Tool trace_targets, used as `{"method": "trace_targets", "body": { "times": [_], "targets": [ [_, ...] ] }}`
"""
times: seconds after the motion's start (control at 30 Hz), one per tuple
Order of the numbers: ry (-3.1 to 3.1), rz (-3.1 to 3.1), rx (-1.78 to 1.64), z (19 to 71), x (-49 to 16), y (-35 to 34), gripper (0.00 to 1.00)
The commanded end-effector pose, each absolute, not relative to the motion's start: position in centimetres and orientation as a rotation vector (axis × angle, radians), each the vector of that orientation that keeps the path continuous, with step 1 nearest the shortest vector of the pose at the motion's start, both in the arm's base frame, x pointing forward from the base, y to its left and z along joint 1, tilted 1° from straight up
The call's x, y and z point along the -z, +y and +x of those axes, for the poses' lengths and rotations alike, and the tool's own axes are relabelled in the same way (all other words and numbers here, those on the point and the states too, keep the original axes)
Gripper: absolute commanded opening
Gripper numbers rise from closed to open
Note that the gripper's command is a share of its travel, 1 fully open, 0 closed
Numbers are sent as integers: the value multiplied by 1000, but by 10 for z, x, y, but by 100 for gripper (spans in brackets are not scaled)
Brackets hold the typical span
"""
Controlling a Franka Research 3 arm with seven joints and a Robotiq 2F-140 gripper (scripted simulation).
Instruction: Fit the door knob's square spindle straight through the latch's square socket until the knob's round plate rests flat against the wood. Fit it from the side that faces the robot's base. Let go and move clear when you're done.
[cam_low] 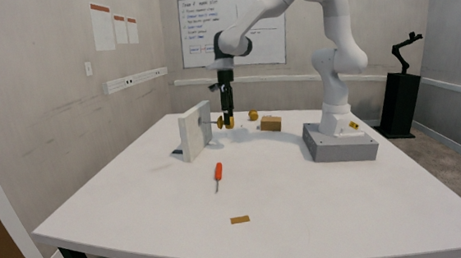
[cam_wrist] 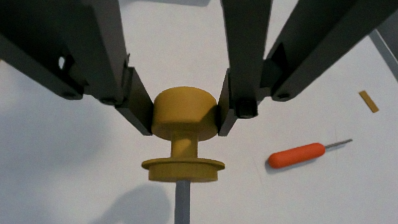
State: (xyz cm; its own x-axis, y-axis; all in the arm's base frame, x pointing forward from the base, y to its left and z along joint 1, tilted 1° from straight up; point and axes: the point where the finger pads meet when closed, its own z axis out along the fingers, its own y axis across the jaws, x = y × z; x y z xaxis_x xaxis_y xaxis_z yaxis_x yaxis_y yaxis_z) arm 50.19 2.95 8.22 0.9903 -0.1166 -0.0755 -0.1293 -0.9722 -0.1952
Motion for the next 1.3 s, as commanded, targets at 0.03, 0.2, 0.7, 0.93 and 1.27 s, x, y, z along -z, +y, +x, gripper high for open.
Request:
{"method": "trace_targets", "body": {
  "times": [0.03,0.2,0.7,0.93,1.27],
  "targets": [
    [190,-2930,-88,504,-84,31,42],
    [190,-2930,-88,504,-84,31,42],
    [193,-2930,-88,504,-84,31,42],
    [194,-2930,-88,504,-84,31,42],
    [194,-2930,-88,504,-84,31,42]
  ]
}}
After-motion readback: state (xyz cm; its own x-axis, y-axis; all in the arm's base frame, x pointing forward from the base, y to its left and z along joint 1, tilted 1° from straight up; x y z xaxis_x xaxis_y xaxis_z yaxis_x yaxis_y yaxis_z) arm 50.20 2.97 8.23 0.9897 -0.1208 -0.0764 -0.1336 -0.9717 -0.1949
